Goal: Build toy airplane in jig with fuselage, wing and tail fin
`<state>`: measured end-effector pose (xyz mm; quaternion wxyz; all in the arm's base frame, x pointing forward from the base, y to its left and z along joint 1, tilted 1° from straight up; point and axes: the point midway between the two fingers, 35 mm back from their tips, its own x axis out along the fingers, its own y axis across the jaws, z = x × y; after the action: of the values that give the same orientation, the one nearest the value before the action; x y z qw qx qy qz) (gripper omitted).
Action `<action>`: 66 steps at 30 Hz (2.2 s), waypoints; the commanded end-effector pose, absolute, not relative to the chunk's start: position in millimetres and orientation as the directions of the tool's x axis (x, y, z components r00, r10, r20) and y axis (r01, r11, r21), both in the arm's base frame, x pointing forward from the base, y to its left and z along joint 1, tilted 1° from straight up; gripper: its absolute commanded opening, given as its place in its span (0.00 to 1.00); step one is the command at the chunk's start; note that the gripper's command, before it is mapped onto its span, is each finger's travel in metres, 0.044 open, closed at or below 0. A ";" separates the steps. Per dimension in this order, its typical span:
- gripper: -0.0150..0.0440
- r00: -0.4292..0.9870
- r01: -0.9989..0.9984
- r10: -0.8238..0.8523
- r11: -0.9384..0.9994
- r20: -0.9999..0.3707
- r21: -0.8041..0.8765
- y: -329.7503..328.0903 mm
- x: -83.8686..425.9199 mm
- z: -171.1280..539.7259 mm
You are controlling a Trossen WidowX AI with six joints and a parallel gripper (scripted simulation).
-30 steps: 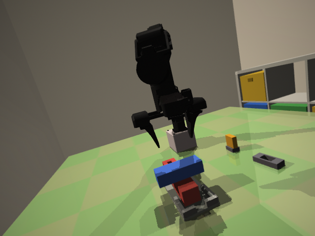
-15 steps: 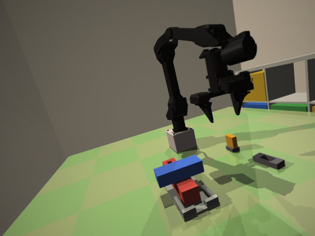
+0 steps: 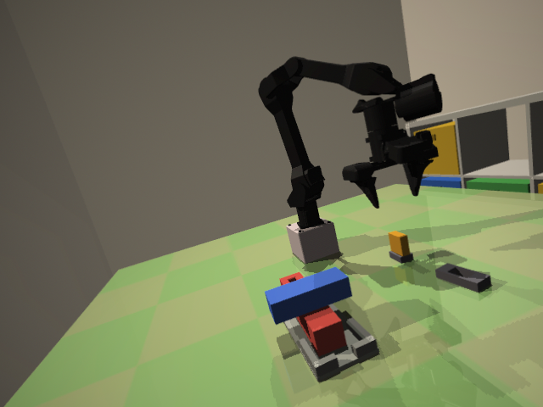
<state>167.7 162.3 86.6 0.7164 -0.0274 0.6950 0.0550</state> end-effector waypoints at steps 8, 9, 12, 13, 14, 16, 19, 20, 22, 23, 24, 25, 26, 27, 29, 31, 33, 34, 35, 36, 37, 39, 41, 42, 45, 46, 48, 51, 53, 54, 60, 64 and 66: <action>1.00 0.002 -0.112 0.022 0.993 -1.000 0.021 159.6 160.2 38.6; 1.00 0.002 -0.112 0.022 0.993 -1.000 0.021 159.7 160.1 33.2; 1.00 0.002 -0.112 0.022 0.993 -1.000 0.021 159.7 160.1 28.4; 1.00 0.002 -0.112 0.022 0.993 -1.000 0.021 159.7 160.1 28.4; 1.00 0.002 -0.112 0.022 0.993 -1.000 0.021 159.7 160.1 28.4; 1.00 0.002 -0.112 0.022 0.993 -1.000 0.021 159.8 160.1 27.3; 1.00 0.002 -0.112 0.022 0.993 -1.000 0.021 160.2 160.5 22.6; 1.00 0.002 -0.112 0.022 0.993 -1.000 0.021 160.4 160.6 20.9; 1.00 0.002 -0.112 0.022 0.993 -1.000 0.021 160.6 160.8 17.6; 1.00 0.002 -0.112 0.022 0.993 -1.000 0.021 160.7 160.9 16.0; 1.00 0.002 -0.112 0.022 0.993 -1.000 0.021 160.8 160.9 14.3; 1.00 0.002 -0.112 0.022 0.993 -1.000 0.021 160.9 161.0 12.7; 1.00 0.002 -0.112 0.022 0.993 -1.000 0.021 161.0 161.0 11.1; 1.00 0.002 -0.112 0.022 0.993 -1.000 0.021 161.0 161.1 9.4; 1.00 0.002 -0.112 0.022 0.993 -1.000 0.021 161.2 161.1 6.2; 1.00 0.002 -0.112 0.022 0.993 -1.000 0.021 161.2 161.1 2.9; 1.00 0.002 -0.112 0.022 0.993 -1.000 0.021 161.3 161.1 -0.3; 1.00 0.002 -0.112 0.022 0.993 -1.000 0.021 161.3 161.1 -1.9; 1.00 0.002 -0.112 0.022 0.993 -1.000 0.021 161.3 161.0 -3.5; 1.00 0.002 -0.112 0.022 0.993 -1.000 0.021 161.2 161.0 -5.1; 1.00 0.002 -0.112 0.022 0.993 -1.000 0.021 161.2 160.9 -6.7; 1.00 0.002 -0.112 0.022 0.993 -1.000 0.021 161.2 160.8 -9.9; 1.00 0.002 -0.112 0.022 0.993 -1.000 0.021 161.0 160.6 -13.1; 1.00 0.002 -0.112 0.022 0.993 -1.000 0.021 161.0 160.5 -14.6; 1.00 0.002 -0.112 0.021 0.993 -1.000 0.021 160.7 160.2 -19.3; 1.00 0.002 -0.112 0.021 0.993 -1.000 0.021 160.6 160.0 -20.9; 1.00 0.002 -0.112 0.021 0.993 -1.000 0.021 160.4 159.7 -23.7; 0.96 0.002 -0.112 0.021 0.993 -1.000 0.021 160.3 159.6 -24.7; 0.87 0.002 -0.112 0.021 0.993 -1.000 0.021 160.3 159.6 -24.7; 0.82 0.002 -0.112 0.021 0.993 -1.000 0.021 160.3 159.6 -24.7; 0.56 0.002 -0.112 0.021 0.993 -1.000 0.021 160.3 159.6 -24.7; 0.38 0.002 -0.112 0.021 0.993 -1.000 0.021 160.3 159.6 -24.7; 0.32 0.002 -0.112 0.021 0.993 -1.000 0.021 160.3 159.6 -24.7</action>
<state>160.4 160.0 -24.2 0.7084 -0.0348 0.7034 0.0476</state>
